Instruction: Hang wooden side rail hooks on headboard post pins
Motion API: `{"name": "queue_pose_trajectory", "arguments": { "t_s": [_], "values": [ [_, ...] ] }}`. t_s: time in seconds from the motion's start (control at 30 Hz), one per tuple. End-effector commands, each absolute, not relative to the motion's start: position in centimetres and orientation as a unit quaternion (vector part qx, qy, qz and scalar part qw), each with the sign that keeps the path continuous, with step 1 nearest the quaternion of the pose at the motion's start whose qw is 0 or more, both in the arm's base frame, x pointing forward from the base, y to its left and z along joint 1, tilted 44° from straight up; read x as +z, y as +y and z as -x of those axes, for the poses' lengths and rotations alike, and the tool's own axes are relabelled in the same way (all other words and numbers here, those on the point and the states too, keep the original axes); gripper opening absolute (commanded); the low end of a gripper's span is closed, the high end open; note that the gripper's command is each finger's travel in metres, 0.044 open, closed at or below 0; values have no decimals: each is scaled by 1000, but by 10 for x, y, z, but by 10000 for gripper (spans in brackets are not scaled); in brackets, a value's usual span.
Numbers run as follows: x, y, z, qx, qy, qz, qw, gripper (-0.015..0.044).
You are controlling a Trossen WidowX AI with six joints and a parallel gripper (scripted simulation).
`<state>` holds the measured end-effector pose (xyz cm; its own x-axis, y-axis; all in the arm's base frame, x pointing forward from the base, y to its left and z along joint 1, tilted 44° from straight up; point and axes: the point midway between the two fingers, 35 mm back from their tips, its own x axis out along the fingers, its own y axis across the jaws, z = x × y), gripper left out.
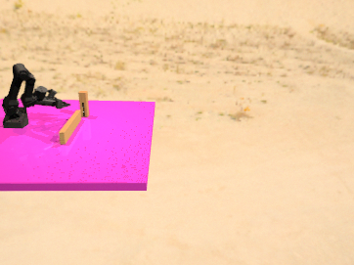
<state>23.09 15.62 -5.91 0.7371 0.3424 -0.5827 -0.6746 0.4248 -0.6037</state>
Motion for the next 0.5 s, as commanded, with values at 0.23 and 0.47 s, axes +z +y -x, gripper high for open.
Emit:
{"name": "queue_pose_trajectory", "arguments": {
  "t_s": [0.23,0.47],
  "values": [
    [-59,155,-231,307,191,438,823,440],
    [-79,177,-261,352,243,475,769,440]
  ]
}}
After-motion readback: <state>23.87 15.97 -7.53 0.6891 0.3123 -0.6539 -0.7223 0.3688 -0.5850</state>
